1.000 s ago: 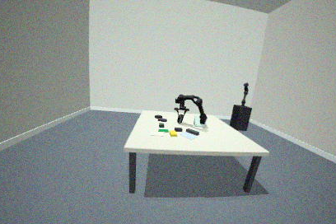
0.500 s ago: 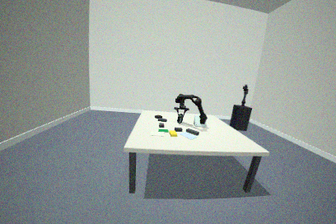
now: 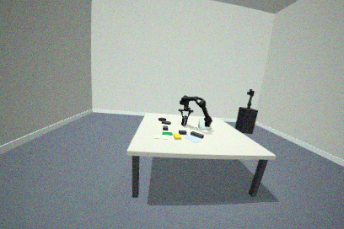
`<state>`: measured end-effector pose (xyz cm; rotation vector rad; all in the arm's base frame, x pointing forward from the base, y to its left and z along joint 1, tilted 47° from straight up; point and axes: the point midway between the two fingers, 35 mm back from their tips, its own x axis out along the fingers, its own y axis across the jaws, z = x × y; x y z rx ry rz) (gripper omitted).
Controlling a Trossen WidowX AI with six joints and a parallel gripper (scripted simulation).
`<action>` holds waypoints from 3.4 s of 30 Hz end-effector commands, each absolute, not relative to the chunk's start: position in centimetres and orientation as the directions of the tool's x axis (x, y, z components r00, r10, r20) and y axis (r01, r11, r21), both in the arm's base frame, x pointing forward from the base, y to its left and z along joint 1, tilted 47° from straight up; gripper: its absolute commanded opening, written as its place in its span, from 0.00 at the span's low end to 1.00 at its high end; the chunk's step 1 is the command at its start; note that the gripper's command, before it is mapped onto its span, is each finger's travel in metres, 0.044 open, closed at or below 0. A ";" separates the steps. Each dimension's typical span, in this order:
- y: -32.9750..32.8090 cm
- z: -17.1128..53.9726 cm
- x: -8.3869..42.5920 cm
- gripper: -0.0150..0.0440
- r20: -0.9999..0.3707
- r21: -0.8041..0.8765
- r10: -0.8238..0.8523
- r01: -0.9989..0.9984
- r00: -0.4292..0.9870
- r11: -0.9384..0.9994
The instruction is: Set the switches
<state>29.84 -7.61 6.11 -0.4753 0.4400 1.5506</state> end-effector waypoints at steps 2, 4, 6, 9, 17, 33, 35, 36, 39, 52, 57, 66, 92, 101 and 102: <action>-8.0 5.8 29.9 0.83 -0.553 -0.019 0.833 -0.999 -0.021 -0.037; -8.1 5.7 29.9 0.83 -0.554 -0.019 0.833 -0.999 -0.020 -0.037; -8.3 5.6 29.9 0.83 -0.554 -0.020 0.832 -0.999 -0.019 -0.036; -8.5 5.5 29.9 0.83 -0.555 -0.020 0.832 -0.999 -0.018 -0.036; -9.0 5.1 30.0 0.83 -0.557 -0.021 0.831 -0.999 -0.016 -0.034; -10.0 4.3 30.0 0.83 -0.559 -0.023 0.829 -0.999 -0.014 -0.032; -10.1 4.2 30.0 0.83 -0.559 -0.023 0.829 -0.999 -0.013 -0.032; -10.2 4.1 30.0 0.83 -0.559 -0.023 0.829 -0.999 -0.013 -0.032; -10.3 3.9 30.0 0.83 -0.560 -0.023 0.829 -0.999 -0.013 -0.031; -11.1 3.2 30.1 0.83 -0.561 -0.024 0.828 -0.999 -0.012 -0.031; -11.4 2.9 30.1 0.83 -0.561 -0.024 0.828 -0.999 -0.012 -0.031; -11.9 2.3 30.1 0.83 -0.561 -0.024 0.827 -0.999 -0.012 -0.031; -13.1 0.8 30.2 0.83 -0.607 -0.018 0.794 -0.999 -0.022 -0.041; -13.5 0.2 30.3 0.83 -0.624 -0.018 0.781 -0.999 -0.021 -0.041; -13.6 0.2 30.3 0.83 -0.626 -0.018 0.780 -0.999 -0.021 -0.041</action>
